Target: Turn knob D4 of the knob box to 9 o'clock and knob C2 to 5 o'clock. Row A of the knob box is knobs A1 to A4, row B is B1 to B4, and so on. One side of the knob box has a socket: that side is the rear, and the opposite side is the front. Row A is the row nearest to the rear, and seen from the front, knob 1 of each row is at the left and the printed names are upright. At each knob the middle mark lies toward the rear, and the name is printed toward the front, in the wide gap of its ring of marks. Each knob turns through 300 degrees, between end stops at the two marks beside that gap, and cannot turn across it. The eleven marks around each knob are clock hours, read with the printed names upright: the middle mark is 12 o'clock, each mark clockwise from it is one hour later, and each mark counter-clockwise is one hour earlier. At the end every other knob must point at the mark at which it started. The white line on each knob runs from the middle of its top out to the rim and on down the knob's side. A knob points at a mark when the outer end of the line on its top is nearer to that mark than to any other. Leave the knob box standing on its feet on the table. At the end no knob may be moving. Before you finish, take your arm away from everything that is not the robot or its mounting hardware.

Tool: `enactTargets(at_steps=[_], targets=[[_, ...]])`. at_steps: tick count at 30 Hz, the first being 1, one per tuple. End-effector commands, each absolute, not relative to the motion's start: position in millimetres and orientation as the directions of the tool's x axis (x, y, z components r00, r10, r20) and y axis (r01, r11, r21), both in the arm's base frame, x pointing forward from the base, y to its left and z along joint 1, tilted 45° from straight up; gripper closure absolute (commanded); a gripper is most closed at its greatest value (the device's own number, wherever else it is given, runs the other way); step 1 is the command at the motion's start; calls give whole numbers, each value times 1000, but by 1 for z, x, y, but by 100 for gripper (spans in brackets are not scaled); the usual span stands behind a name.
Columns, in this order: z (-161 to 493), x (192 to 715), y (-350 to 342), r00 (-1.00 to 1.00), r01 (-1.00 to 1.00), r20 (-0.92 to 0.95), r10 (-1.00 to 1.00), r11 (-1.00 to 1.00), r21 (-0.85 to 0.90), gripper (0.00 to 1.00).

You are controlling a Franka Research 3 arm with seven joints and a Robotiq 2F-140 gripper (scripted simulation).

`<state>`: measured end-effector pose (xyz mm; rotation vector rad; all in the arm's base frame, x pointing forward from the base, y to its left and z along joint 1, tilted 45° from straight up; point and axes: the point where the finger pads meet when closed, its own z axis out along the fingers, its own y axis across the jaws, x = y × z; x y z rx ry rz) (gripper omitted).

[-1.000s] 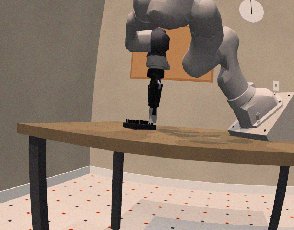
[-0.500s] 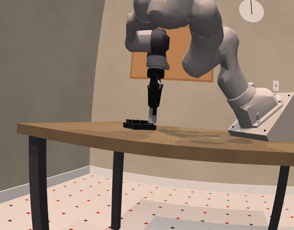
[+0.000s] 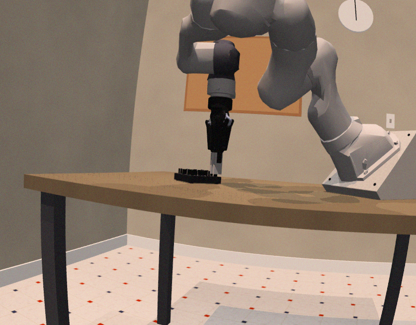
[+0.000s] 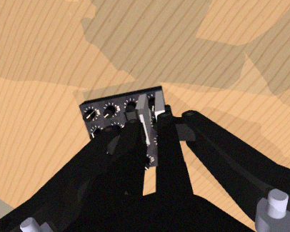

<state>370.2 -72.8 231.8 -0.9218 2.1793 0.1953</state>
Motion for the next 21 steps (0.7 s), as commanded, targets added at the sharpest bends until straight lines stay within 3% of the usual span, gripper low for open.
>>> enactTargets(at_steps=[1,21], targets=[[231,370,-73,-347,-734,-667,-660,633,-245,95],[231,370,-73,-299,-755,-650,-699,590,-287,95]])
